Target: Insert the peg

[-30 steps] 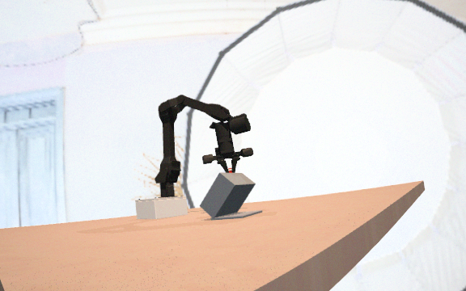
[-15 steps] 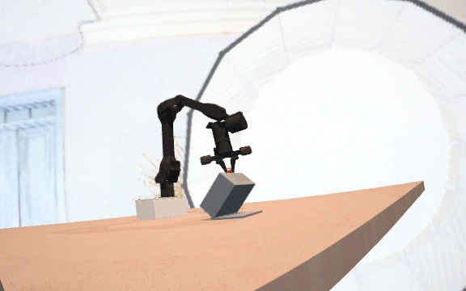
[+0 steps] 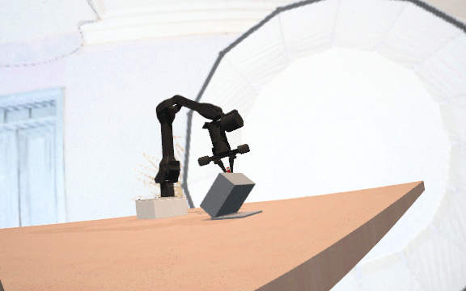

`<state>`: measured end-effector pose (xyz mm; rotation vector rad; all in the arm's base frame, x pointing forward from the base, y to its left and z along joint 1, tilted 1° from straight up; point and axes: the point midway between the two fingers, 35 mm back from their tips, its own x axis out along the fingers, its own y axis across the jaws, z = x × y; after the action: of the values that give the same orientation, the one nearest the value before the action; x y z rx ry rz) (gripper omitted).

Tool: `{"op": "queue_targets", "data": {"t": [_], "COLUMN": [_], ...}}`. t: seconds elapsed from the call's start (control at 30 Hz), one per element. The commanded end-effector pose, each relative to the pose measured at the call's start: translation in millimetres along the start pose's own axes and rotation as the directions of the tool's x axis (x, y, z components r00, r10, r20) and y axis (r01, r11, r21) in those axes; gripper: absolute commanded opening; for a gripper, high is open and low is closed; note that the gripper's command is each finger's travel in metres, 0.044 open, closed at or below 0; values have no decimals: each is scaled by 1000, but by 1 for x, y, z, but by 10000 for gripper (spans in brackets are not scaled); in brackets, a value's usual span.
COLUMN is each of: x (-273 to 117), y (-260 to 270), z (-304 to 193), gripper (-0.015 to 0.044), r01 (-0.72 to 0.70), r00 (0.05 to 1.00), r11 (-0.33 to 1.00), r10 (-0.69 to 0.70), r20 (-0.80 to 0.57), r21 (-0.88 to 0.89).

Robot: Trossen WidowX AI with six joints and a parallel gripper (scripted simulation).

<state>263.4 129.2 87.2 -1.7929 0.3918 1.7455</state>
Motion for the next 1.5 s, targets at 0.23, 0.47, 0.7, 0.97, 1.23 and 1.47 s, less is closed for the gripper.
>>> {"op": "queue_targets", "data": {"t": [0.23,0.47,0.7,0.97,1.23,1.47], "x": [-3,-4,-5,-7,-9,-11], "y": [4,6,9,12,15,18], "z": [-10,-17,-24,-33,-41,-48], "gripper": [0,0,0,0,0,0], "r01": [45,72,99,129,160,187], "r00": [999,997,995,992,987,982], "r11": [998,996,992,987,979,972], "r10": [-45,-72,-98,-129,-159,-184], "r20": [1,-2,-6,-13,-22,-31], "r21": [32,54,76,100,122,141]}}
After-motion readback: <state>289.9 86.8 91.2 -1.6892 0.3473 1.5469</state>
